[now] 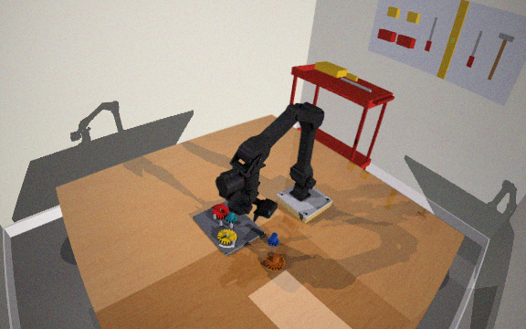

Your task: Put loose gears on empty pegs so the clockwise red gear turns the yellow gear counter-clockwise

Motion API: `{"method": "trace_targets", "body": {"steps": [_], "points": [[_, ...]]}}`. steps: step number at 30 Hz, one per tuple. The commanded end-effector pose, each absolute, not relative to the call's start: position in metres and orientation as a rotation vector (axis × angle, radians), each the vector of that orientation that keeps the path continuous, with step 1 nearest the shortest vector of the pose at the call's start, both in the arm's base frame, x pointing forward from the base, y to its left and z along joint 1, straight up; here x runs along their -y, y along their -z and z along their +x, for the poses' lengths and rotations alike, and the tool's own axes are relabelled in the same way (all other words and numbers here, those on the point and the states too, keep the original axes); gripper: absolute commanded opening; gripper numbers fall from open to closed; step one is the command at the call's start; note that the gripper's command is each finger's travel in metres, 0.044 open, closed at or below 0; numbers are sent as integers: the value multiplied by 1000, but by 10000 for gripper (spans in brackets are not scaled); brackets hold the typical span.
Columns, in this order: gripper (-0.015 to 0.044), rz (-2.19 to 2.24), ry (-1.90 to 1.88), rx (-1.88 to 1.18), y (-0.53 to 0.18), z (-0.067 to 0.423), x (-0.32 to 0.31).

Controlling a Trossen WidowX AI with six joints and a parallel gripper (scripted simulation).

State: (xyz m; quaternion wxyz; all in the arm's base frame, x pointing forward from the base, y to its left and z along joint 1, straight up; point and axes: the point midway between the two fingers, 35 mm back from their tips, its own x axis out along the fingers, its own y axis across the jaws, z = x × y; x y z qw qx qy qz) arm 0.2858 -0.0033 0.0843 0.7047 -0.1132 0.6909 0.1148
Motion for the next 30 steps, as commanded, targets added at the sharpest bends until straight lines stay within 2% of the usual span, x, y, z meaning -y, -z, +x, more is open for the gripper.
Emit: {"method": "trace_targets", "body": {"steps": [1,3,6,30], "points": [[402,-261,-264,-1532,-85,269,-43],[440,-265,-271,-1531,-85,257,-67],[440,-269,-279,-1531,-84,240,-93],[440,-269,-279,-1531,-47,239,-94]]}}
